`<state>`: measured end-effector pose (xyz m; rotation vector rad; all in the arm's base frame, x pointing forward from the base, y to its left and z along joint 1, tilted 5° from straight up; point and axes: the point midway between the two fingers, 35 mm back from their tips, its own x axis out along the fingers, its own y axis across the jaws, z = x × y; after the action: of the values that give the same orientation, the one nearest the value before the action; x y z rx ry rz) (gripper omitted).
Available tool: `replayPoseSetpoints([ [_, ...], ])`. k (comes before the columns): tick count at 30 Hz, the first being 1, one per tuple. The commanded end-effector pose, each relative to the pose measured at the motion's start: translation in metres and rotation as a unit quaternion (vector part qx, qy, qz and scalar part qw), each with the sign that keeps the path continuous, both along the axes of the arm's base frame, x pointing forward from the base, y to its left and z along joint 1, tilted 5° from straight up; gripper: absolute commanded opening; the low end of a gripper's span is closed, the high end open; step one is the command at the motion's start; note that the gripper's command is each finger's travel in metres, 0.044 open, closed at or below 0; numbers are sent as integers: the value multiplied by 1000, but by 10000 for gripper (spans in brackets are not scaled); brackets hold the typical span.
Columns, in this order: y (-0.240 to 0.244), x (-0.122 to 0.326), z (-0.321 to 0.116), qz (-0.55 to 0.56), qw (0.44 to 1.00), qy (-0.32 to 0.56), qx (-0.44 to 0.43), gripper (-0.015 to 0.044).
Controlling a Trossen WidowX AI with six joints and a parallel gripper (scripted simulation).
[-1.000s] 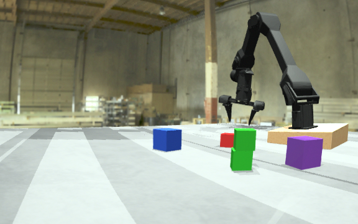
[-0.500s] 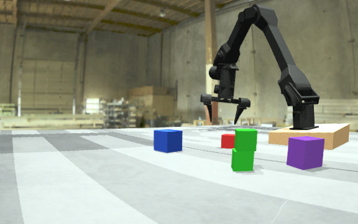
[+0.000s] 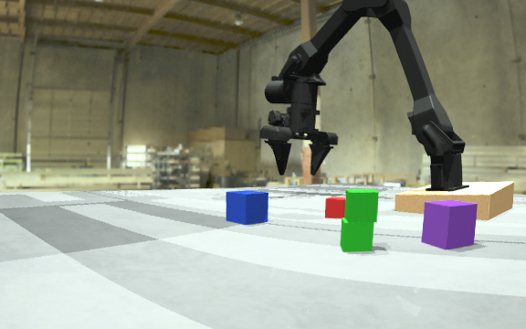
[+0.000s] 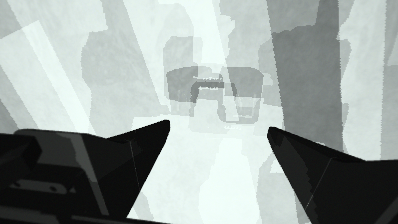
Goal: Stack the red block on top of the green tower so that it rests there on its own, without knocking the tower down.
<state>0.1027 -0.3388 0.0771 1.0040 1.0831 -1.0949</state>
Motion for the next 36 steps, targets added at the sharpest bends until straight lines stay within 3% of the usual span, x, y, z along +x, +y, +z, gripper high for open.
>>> replayPoseSetpoints([
  [1, 21, 18, 6, 66, 998, 17, -2, 440],
  [10, 79, 59, 18, 240, 969, 52, -12, 440],
  [19, 140, 91, 24, 445, 892, 70, -21, 440],
  [27, 196, 104, 27, 616, 782, 84, -32, 440],
  [36, 254, 102, 28, 779, 618, 95, -47, 440],
])
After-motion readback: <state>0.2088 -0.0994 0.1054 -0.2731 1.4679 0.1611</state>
